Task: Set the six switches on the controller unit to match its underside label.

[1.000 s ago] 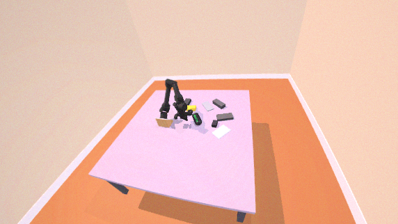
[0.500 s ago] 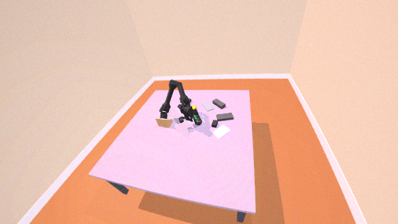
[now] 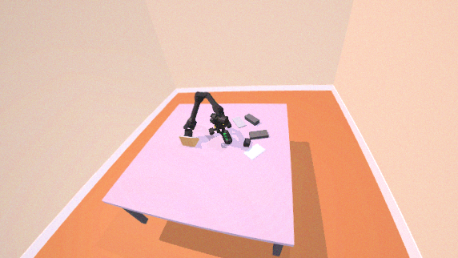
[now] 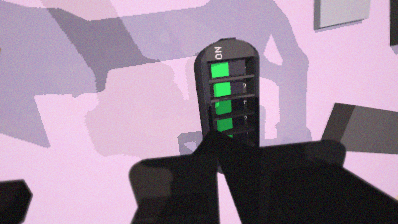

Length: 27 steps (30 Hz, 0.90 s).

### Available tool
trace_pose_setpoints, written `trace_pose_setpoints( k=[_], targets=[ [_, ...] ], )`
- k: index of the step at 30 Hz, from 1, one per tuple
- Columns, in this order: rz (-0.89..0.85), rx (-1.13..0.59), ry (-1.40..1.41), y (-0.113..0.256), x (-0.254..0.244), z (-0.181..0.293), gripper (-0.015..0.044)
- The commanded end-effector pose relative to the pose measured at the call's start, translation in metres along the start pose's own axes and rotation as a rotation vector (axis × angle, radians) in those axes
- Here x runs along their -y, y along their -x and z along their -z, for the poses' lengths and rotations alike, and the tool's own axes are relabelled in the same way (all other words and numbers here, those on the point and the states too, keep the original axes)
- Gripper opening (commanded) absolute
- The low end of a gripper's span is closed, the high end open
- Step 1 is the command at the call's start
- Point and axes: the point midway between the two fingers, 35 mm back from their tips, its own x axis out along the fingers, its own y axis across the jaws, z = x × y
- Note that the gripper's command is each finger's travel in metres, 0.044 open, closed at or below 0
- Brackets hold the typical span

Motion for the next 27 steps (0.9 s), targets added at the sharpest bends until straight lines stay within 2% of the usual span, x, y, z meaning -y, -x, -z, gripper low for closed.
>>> trace_pose_setpoints(
  k=[1, 9, 27],
  targets=[
    [-0.109, -0.022, 0.025, 0.013, 0.024, -0.04, 0.0],
    [-0.109, -0.022, 0.025, 0.012, 0.024, -0.04, 0.0],
    [-0.109, -0.022, 0.025, -0.016, 0.021, -0.039, 0.0]
  ],
)
